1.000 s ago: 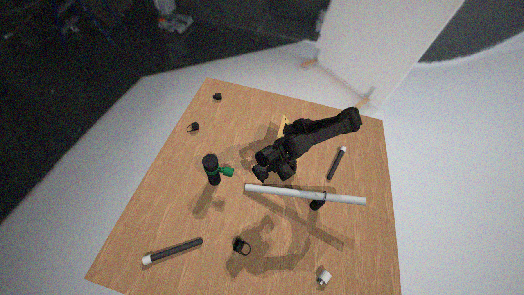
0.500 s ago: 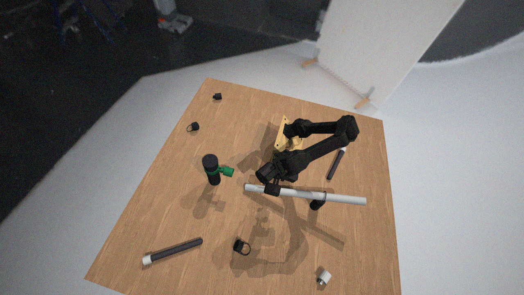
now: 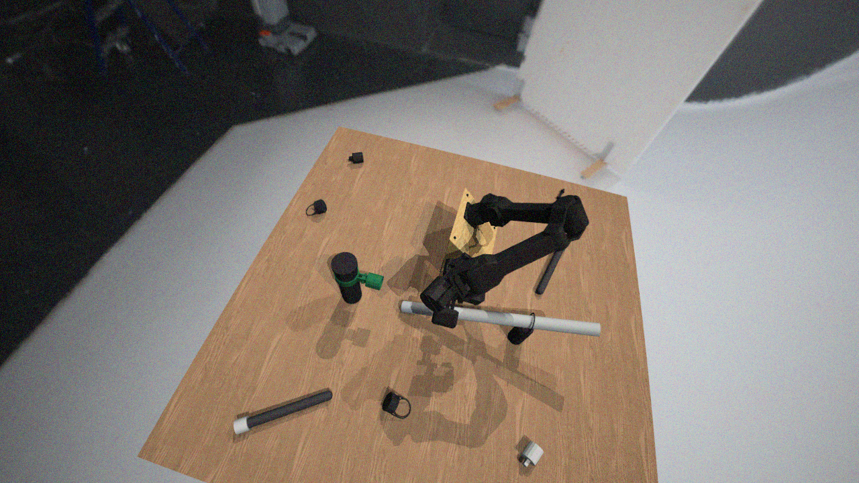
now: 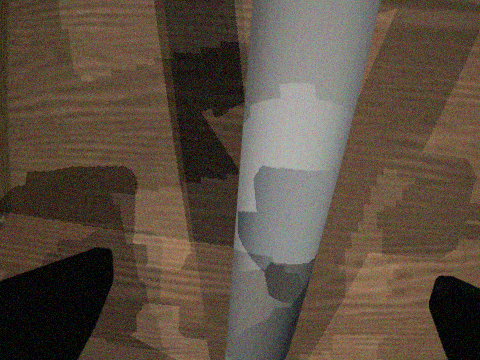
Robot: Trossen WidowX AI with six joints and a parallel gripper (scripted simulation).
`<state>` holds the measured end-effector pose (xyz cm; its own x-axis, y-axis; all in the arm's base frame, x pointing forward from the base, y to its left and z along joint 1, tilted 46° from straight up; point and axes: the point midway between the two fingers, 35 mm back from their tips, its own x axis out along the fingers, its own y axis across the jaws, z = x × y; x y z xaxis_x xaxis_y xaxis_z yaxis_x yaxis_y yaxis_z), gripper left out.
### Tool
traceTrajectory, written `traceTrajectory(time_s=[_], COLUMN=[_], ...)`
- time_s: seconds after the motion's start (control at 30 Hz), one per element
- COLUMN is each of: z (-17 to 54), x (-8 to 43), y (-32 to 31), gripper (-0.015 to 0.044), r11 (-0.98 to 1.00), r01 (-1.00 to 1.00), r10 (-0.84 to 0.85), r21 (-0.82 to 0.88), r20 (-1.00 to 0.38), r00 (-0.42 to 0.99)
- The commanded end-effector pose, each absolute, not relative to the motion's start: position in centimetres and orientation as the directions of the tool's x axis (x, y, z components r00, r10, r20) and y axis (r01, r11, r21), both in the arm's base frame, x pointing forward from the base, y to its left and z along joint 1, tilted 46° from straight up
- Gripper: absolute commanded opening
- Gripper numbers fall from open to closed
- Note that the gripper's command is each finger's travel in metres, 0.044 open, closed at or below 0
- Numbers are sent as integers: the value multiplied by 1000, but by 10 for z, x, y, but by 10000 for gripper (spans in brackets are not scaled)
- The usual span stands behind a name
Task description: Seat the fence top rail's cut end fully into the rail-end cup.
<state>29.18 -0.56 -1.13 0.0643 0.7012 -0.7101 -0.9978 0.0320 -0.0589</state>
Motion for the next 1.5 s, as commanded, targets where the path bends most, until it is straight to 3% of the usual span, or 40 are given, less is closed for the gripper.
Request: traceTrajectory(time_s=[0.0, 1.43, 1.47], z=[-19, -62, -62], x=[291, 295, 295], y=[4, 47, 47], gripper=[440, 440, 414], r11=[35, 35, 35], r01=[-998, -998, -998], r10=[707, 709, 709], r21=[-53, -53, -53], r20=[-705, -703, -703], r00=[62, 62, 62])
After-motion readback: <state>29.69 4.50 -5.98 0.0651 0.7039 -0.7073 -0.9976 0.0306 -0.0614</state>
